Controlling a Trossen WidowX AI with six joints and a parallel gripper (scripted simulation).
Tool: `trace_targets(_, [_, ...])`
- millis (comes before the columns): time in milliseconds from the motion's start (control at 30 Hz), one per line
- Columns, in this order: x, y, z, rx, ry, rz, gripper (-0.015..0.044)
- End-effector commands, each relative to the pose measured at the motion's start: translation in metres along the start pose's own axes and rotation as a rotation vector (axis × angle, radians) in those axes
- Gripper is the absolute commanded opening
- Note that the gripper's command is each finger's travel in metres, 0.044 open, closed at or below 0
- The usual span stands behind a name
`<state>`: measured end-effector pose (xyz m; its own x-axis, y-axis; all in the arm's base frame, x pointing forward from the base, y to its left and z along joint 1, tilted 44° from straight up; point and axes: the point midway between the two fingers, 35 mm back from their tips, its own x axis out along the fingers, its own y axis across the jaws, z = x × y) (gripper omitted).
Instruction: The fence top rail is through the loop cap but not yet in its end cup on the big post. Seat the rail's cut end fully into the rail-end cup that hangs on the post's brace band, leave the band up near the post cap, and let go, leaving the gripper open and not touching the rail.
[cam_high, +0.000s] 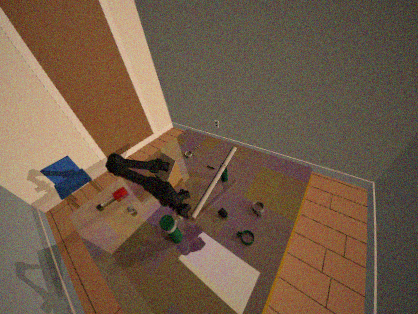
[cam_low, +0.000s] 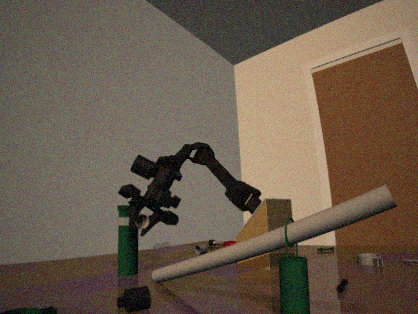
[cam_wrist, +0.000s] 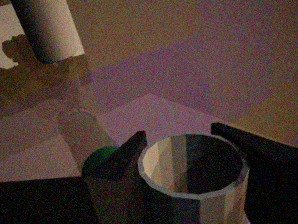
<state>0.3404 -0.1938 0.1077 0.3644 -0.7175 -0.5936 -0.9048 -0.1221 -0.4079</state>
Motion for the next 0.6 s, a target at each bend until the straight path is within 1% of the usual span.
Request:
trace_targets(0, [-0.001, 0.003, 0.000, -0.028, -0.015, 0.001, 0.0000])
trace_targets(567, [-0.007, 0.014, -0.001, -0.148, -0.083, 0.001, 0.0000])
